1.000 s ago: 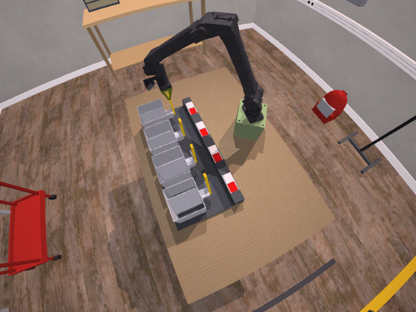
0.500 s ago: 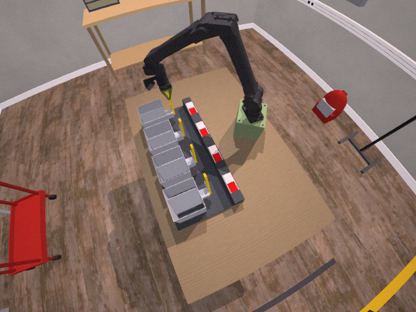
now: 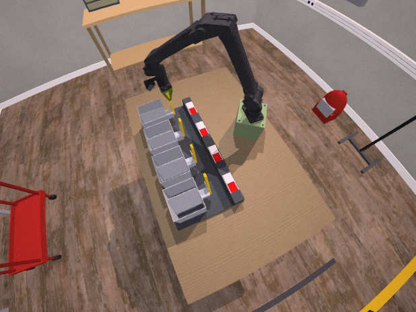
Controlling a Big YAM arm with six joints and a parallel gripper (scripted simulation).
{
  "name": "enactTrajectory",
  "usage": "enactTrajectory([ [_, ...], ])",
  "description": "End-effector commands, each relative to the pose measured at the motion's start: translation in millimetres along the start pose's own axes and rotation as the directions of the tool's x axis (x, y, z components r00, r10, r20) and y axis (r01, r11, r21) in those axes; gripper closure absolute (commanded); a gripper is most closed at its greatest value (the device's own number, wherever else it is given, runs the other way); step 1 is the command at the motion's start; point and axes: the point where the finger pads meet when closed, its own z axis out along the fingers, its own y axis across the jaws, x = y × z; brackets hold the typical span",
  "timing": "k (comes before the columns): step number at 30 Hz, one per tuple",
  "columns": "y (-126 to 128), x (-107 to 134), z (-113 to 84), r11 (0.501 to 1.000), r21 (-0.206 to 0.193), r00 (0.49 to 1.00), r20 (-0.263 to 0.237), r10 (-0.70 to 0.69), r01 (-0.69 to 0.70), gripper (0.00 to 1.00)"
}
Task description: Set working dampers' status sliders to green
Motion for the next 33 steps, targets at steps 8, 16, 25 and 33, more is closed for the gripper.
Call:
enactTrajectory([
  [8, -5.2, -15.5, -27.0, 0.999, 0.035, 0.999, 0.036, -0.027, 0.026, 0.64],
  [16, -5.5, -15.0, -30.4, 0.999, 0.038, 0.999, 0.04, -0.028, 0.026, 0.64],
  [25, -2.4, -16.7, -46.5, 0.998, 0.049, 0.998, 0.042, -0.036, 0.034, 0.64],
  [33, -4.4, -14.4, -52.4, 0.998, 0.05, 0.999, 0.044, -0.03, 0.028, 0.64],
])
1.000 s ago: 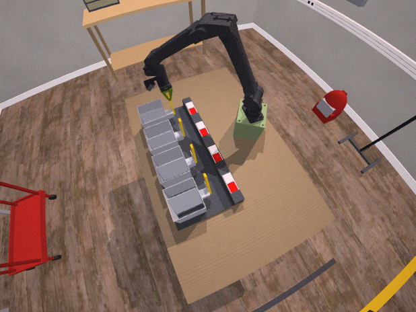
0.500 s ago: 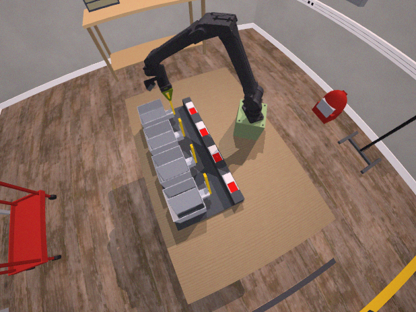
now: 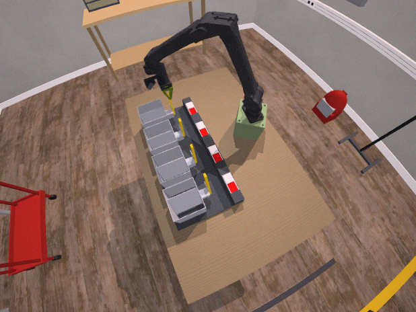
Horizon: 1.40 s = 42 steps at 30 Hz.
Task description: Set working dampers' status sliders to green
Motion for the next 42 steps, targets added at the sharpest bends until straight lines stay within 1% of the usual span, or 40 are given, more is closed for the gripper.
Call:
enactTrajectory([
  [1, -6.6, -18.4, -45.3, 0.997, 0.065, 0.998, 0.052, -0.036, 0.033, 0.64],
  [42, -3.9, -17.8, -75.3, 0.997, 0.067, 0.998, 0.05, -0.039, 0.036, 0.64],
])
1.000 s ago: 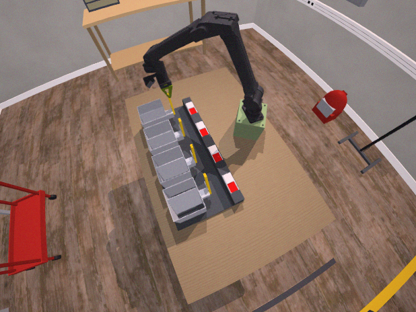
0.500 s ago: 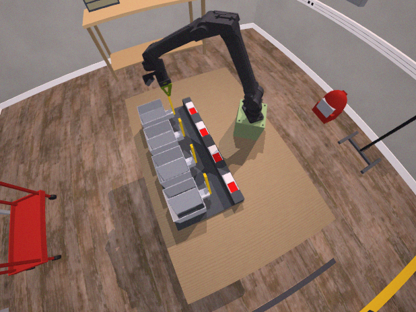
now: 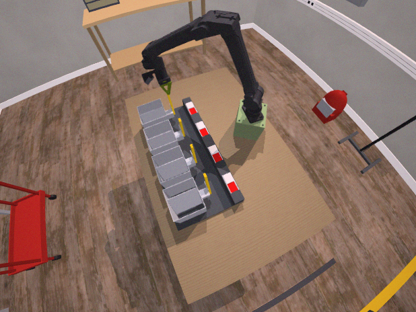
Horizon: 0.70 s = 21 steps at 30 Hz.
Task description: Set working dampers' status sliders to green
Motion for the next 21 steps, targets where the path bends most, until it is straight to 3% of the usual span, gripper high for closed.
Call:
enactTrajectory([
  [1, -3.7, -18.1, -45.5, 0.997, 0.068, 0.998, 0.049, -0.04, 0.037, 0.64],
  [21, -4.1, -16.6, -56.0, 0.997, 0.069, 0.998, 0.05, -0.038, 0.034, 0.64],
])
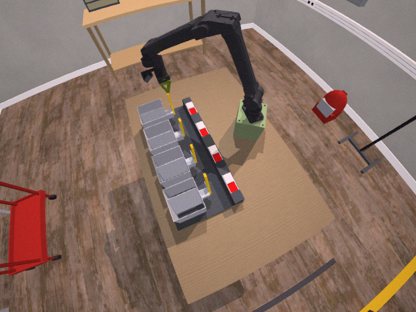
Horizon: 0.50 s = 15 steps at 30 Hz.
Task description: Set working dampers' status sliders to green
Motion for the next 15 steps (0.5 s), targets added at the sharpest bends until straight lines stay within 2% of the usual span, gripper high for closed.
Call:
enactTrajectory([
  [1, -4.2, -16.5, -45.0, 0.997, 0.069, 0.998, 0.05, -0.037, 0.034, 0.64],
  [15, -2.7, -17.1, -52.2, 0.997, 0.069, 0.998, 0.049, -0.04, 0.036, 0.64],
])
